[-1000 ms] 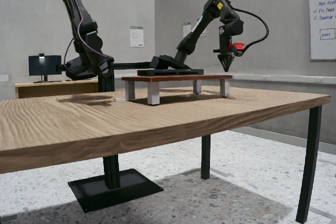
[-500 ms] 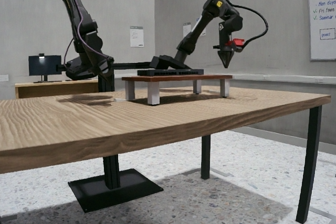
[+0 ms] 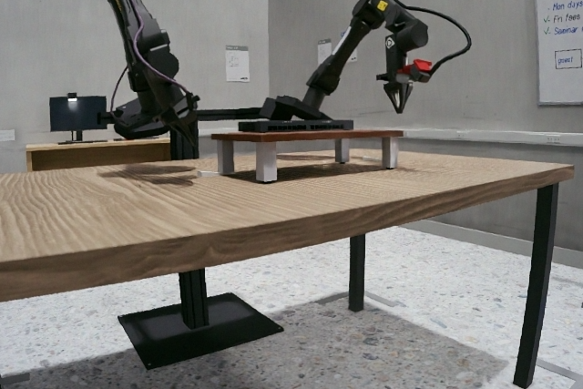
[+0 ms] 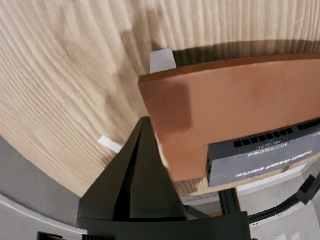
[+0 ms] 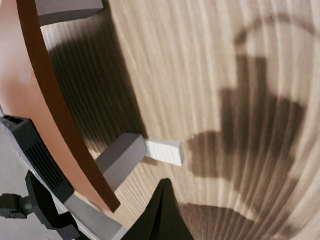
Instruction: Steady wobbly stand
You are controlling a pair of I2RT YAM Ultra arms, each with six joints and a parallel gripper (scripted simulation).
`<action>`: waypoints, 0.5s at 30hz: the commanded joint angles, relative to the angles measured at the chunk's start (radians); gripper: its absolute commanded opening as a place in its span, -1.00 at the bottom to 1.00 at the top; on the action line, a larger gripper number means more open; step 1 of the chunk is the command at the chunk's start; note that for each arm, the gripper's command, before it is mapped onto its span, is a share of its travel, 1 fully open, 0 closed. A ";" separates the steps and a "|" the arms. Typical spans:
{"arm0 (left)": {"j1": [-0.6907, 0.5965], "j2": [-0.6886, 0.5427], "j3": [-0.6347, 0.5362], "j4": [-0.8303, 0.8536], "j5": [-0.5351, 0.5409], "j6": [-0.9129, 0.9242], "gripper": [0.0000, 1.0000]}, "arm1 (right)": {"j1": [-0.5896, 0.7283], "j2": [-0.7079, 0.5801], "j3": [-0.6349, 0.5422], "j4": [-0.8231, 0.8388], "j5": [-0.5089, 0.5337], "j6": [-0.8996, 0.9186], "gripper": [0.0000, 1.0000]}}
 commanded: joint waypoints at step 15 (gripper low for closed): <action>0.113 -0.317 -0.137 0.312 0.153 0.073 -1.00 | 0.081 -0.114 0.219 0.132 0.044 0.049 -1.00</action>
